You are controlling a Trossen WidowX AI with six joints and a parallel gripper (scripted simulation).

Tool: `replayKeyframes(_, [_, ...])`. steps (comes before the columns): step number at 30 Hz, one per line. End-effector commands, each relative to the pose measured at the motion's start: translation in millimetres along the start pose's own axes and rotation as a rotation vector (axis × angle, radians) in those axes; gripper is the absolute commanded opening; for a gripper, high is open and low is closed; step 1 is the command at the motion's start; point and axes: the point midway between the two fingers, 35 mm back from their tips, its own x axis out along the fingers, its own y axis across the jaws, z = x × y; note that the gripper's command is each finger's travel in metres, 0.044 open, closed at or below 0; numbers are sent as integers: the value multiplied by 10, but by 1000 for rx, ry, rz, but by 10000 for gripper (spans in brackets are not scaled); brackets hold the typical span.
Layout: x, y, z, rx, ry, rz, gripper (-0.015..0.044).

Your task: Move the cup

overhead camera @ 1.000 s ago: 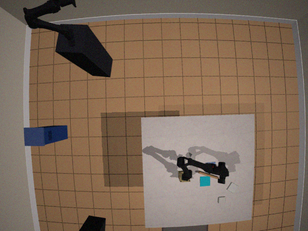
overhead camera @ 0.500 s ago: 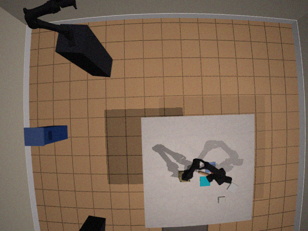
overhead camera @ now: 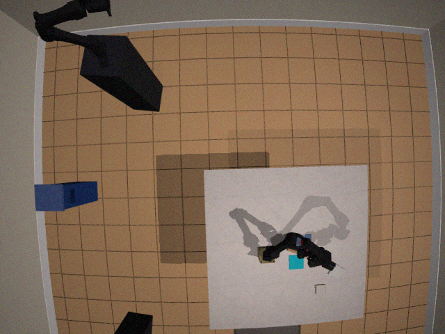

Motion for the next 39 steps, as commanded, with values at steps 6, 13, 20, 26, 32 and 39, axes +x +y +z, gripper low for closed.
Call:
replayKeyframes(6, [80, 27, -4, 12, 7, 1, 148])
replayKeyframes(13, [195, 34, -3, 12, 6, 1, 148])
replayKeyframes(20, [310, 36, -5, 12, 7, 2, 148])
replayKeyframes(26, [408, 33, -8, 12, 7, 2, 148])
replayKeyframes(32, [505, 27, -13, 12, 9, 2, 148])
replayKeyframes(39, [613, 16, -21, 11, 11, 1, 148])
